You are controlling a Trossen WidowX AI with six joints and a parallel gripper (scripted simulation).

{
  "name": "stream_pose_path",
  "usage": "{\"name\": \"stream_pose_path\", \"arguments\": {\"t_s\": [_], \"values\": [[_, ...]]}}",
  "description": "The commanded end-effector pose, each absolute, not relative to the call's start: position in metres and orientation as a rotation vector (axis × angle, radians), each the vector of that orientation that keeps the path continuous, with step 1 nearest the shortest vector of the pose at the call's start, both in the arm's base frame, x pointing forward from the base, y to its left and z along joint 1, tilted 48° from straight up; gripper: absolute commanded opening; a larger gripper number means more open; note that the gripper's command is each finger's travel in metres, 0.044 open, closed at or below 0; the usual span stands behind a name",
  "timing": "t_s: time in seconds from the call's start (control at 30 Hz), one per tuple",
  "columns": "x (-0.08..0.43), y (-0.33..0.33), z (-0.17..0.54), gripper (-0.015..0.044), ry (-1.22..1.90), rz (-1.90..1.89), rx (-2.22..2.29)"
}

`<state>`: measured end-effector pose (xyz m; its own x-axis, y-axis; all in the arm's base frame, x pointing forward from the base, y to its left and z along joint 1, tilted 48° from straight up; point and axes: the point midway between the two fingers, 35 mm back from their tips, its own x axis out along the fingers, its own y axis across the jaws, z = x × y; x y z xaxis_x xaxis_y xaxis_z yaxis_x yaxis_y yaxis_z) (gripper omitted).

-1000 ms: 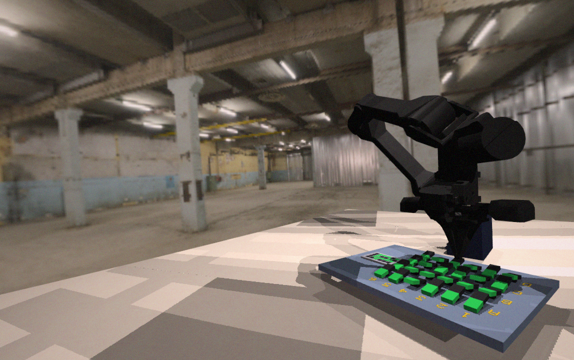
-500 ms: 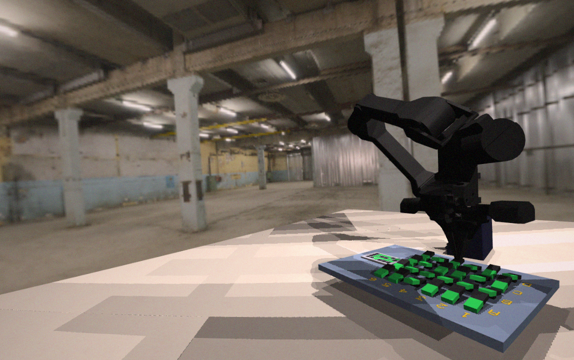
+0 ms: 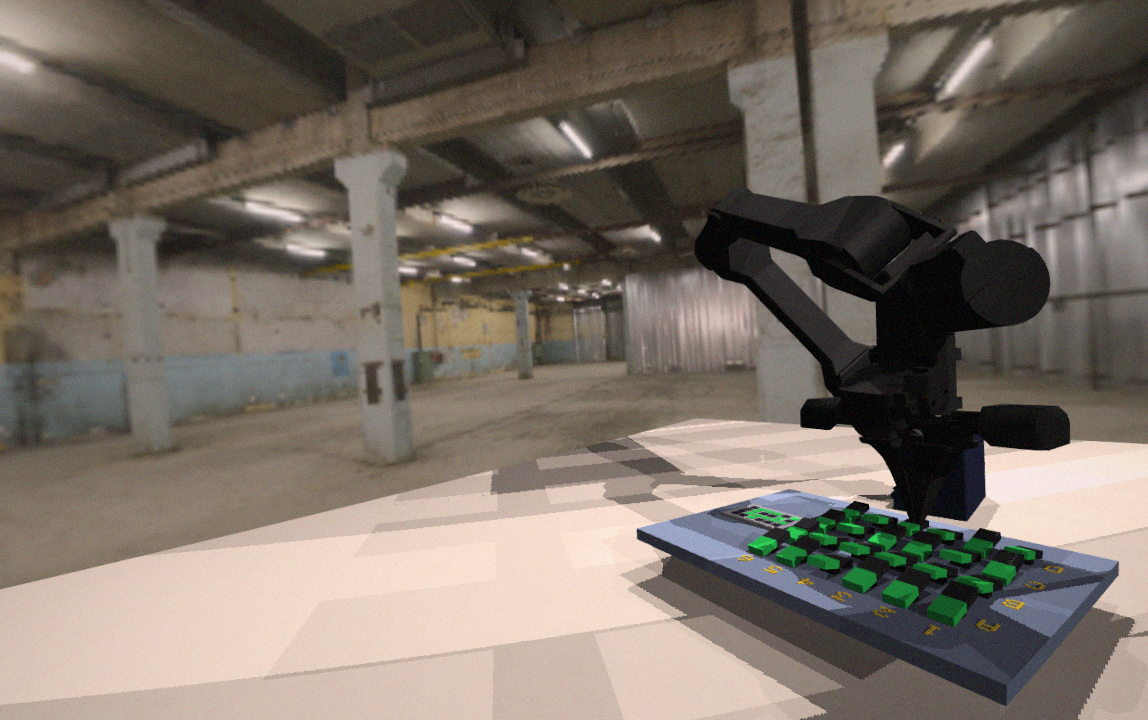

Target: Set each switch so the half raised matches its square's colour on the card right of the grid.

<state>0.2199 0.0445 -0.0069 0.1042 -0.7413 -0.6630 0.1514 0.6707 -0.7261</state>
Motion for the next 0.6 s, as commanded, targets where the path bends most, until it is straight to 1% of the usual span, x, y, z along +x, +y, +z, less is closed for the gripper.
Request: {"name": "stream_pose_path", "arguments": {"t_s": [0.0,0.23,0.4,0.57], "values": [[0.221,0.044,-0.007,0.0000,1.306,-0.710,-0.565],[0.220,0.045,-0.006,0.0000,1.311,-0.711,-0.558],[0.217,0.086,0.029,0.0000,1.330,-0.715,-0.556],[0.218,0.092,0.036,0.0000,1.332,-0.717,-0.556]]}}
